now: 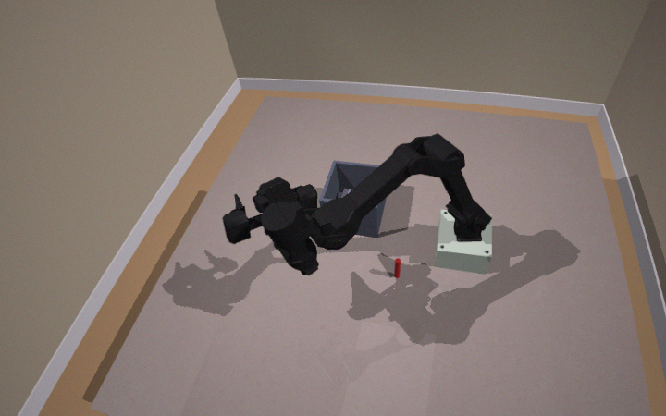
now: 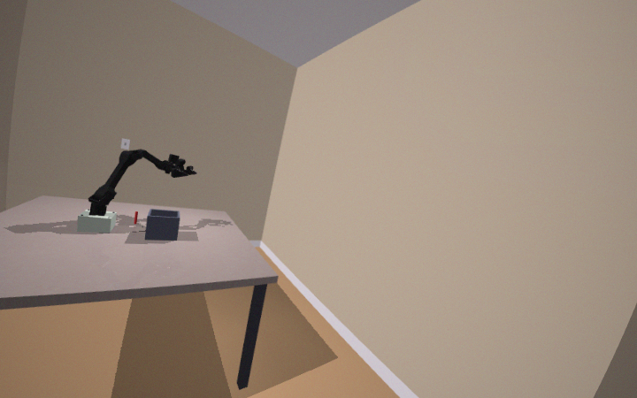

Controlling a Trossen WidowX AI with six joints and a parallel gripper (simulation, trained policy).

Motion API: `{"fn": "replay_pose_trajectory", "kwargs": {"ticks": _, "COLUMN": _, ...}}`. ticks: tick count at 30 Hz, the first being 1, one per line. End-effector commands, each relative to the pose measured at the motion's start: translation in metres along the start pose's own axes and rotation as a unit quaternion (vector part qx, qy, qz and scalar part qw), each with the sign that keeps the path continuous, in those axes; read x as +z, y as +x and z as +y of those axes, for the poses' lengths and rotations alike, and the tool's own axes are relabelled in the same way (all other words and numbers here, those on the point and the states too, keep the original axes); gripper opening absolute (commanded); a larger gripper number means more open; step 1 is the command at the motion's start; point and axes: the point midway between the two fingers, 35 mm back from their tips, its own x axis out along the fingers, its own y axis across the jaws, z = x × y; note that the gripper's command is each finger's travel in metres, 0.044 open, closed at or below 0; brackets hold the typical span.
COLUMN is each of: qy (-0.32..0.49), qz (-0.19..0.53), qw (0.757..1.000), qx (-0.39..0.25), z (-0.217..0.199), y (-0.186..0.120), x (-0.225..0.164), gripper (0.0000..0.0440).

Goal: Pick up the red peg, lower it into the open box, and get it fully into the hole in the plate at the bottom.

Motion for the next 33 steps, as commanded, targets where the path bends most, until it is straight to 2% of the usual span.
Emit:
{"fn": "replay_pose_trajectory", "kwargs": {"ticks": 1, "qy": -0.01, "qz": 0.005, "qw": 1.0, "qx": 0.011, "z": 0.002, "y": 0.003, "x": -0.003, "gripper": 0.0413}}
{"fn": "replay_pose_trajectory", "kwargs": {"ticks": 4, "qy": -0.029, "qz": 0.028, "qw": 0.998, "qx": 0.052, "z": 0.008, "y": 0.01, "x": -0.014, "gripper": 0.044}}
{"fn": "replay_pose_trajectory", "kwargs": {"ticks": 10, "qy": -0.034, "qz": 0.108, "qw": 0.986, "qx": 0.122, "z": 0.007, "y": 0.019, "x": -0.039, "gripper": 0.044}}
{"fn": "replay_pose_trajectory", "kwargs": {"ticks": 17, "qy": -0.038, "qz": 0.224, "qw": 0.96, "qx": 0.162, "z": -0.012, "y": 0.013, "x": -0.066, "gripper": 0.044}}
{"fn": "replay_pose_trajectory", "kwargs": {"ticks": 25, "qy": -0.041, "qz": 0.361, "qw": 0.918, "qx": 0.158, "z": -0.049, "y": -0.008, "x": -0.096, "gripper": 0.044}}
{"fn": "replay_pose_trajectory", "kwargs": {"ticks": 33, "qy": -0.033, "qz": 0.483, "qw": 0.868, "qx": 0.109, "z": -0.097, "y": -0.036, "x": -0.116, "gripper": 0.044}}
